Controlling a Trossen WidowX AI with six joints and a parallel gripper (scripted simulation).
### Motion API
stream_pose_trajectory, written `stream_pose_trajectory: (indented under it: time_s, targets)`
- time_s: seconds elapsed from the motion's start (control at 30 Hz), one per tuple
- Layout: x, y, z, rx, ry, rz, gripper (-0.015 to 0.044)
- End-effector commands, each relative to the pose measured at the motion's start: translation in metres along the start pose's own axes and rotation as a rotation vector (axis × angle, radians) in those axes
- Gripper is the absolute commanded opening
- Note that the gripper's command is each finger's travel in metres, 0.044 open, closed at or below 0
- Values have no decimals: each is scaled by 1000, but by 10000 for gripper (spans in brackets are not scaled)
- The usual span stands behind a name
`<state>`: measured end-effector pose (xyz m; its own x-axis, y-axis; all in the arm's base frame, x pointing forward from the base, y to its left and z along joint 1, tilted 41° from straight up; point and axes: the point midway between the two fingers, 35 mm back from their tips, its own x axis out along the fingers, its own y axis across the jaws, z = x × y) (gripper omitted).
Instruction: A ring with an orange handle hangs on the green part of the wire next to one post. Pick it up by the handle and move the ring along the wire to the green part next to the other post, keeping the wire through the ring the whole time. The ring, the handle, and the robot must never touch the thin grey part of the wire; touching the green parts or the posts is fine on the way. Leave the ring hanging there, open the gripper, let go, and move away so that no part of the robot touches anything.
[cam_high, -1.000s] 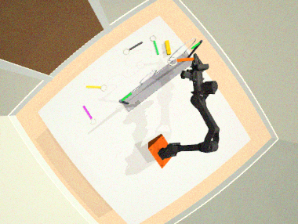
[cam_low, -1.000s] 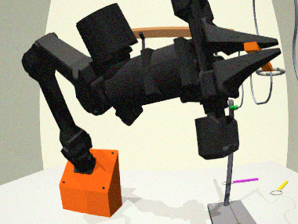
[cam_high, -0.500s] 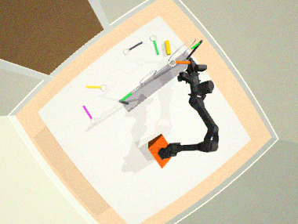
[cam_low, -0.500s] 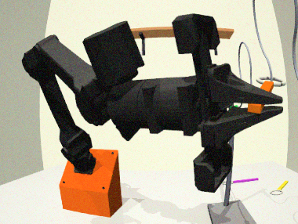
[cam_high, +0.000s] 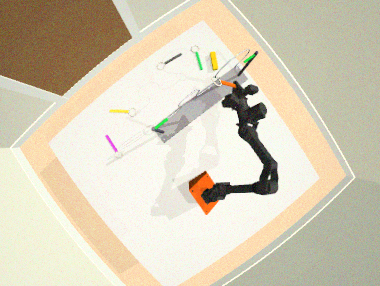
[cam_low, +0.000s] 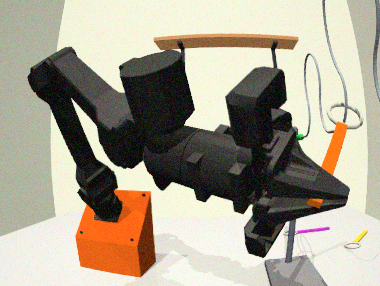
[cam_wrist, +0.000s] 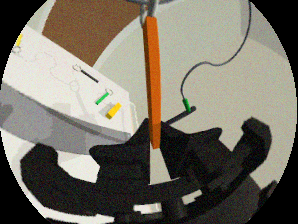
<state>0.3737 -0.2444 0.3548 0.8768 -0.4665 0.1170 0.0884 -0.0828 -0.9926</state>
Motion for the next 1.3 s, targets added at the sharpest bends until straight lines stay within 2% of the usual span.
stream_pose_trajectory:
  time_s: [0.0,0.73,1.27]
  targets:
    - [-3,17,0,84,15,54,-150]
    - [-25,86,23,519,71,308,-150]
    - [-42,114,47,699,94,414,-150]
